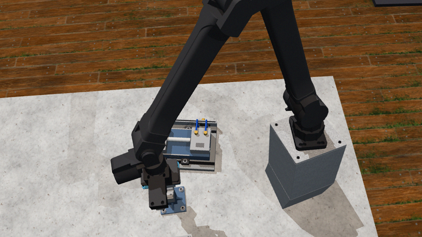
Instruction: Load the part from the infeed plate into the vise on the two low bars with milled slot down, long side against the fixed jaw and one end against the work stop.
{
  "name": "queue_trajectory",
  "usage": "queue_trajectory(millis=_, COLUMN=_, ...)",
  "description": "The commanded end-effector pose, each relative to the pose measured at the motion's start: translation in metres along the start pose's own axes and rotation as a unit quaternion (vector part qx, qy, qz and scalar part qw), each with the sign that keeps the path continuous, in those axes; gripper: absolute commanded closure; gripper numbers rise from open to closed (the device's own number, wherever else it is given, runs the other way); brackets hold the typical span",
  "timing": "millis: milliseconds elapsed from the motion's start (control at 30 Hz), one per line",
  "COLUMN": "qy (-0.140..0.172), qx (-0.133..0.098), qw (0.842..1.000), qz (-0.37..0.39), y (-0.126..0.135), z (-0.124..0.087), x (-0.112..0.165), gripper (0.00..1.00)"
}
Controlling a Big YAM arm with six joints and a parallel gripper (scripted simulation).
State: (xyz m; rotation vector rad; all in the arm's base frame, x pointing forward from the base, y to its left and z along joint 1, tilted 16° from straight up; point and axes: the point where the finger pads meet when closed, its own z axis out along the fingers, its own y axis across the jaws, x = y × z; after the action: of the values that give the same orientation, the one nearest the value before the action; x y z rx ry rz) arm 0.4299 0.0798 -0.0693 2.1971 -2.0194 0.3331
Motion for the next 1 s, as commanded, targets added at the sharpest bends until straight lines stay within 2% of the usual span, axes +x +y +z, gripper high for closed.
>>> queue_trajectory(millis=0, qy=-0.011, qx=0.028, qw=1.0, qz=0.002, y=-0.017, z=-0.017, x=0.003, gripper=1.0)
queue_trajectory(millis=267, qy=-0.023, qx=0.028, qw=0.999, qz=0.005, y=-0.017, z=-0.016, x=0.006, gripper=1.0)
queue_trajectory(millis=300, qy=-0.026, qx=0.031, qw=0.999, qz=-0.004, y=-0.017, z=-0.019, x=-0.002, gripper=1.0)
queue_trajectory(millis=367, qy=-0.031, qx=0.026, qw=0.999, qz=0.001, y=-0.013, z=-0.015, x=0.003, gripper=1.0)
queue_trajectory(millis=767, qy=-0.077, qx=0.026, qw=0.997, qz=0.003, y=-0.014, z=-0.015, x=0.007, gripper=1.0)
queue_trajectory(millis=833, qy=-0.077, qx=0.026, qw=0.997, qz=0.003, y=-0.014, z=-0.015, x=0.007, gripper=1.0)
queue_trajectory(millis=867, qy=-0.084, qx=0.04, qw=0.996, qz=-0.007, y=-0.026, z=-0.024, x=-0.004, gripper=1.0)
queue_trajectory(millis=967, qy=-0.097, qx=0.028, qw=0.995, qz=0.003, y=-0.016, z=-0.016, x=0.007, gripper=1.0)
